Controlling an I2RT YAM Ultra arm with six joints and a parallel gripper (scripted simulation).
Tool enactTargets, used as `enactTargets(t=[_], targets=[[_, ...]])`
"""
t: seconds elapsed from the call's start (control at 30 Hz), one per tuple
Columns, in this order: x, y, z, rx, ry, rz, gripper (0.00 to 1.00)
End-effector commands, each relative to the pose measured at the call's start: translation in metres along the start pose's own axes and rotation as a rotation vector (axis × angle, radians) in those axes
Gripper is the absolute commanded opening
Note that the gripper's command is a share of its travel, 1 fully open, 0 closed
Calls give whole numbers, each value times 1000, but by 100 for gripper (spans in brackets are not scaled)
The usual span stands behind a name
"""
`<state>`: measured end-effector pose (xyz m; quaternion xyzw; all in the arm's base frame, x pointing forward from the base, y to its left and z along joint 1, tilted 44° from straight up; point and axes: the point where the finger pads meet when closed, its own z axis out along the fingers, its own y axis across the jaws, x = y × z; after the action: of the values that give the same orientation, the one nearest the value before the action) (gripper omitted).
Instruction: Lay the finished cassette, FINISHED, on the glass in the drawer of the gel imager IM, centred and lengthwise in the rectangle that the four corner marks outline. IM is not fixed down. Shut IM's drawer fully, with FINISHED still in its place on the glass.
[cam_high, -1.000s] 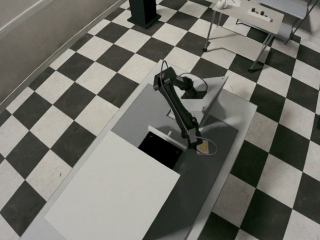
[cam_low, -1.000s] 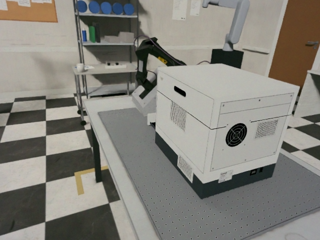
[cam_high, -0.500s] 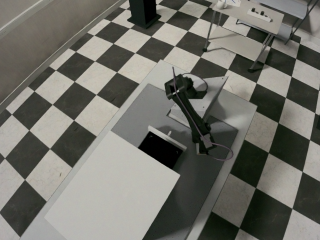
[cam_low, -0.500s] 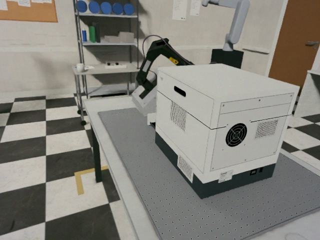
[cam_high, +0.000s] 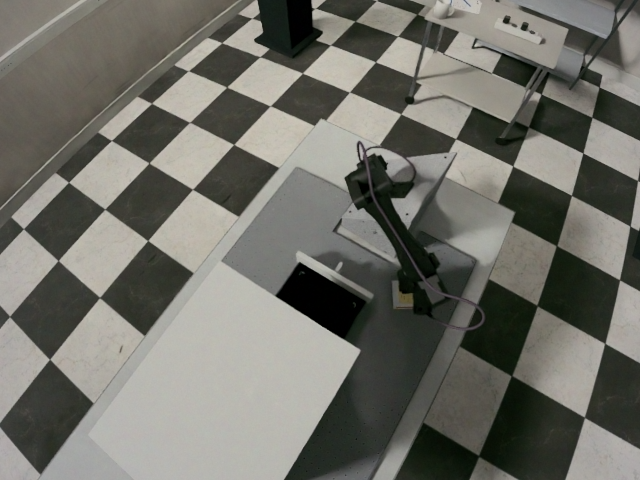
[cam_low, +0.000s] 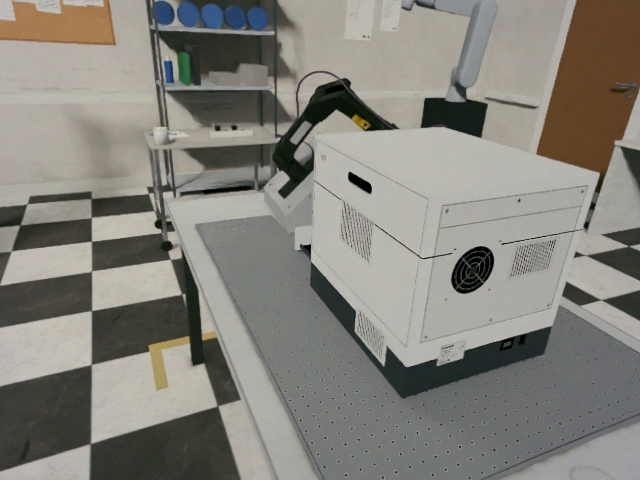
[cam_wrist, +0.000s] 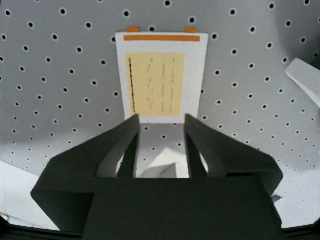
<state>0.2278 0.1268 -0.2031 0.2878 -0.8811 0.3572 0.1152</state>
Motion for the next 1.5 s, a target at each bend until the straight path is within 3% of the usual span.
enactTargets(t=[0.0,1.23,1.27,1.47], targets=[[-13,0,-19,-20,-40,32,35],[-13,0,-19,-18,-41,31,35],[-13,0,-19,-18,-41,31,100],[-13,0,-19,-18,-41,31,100]])
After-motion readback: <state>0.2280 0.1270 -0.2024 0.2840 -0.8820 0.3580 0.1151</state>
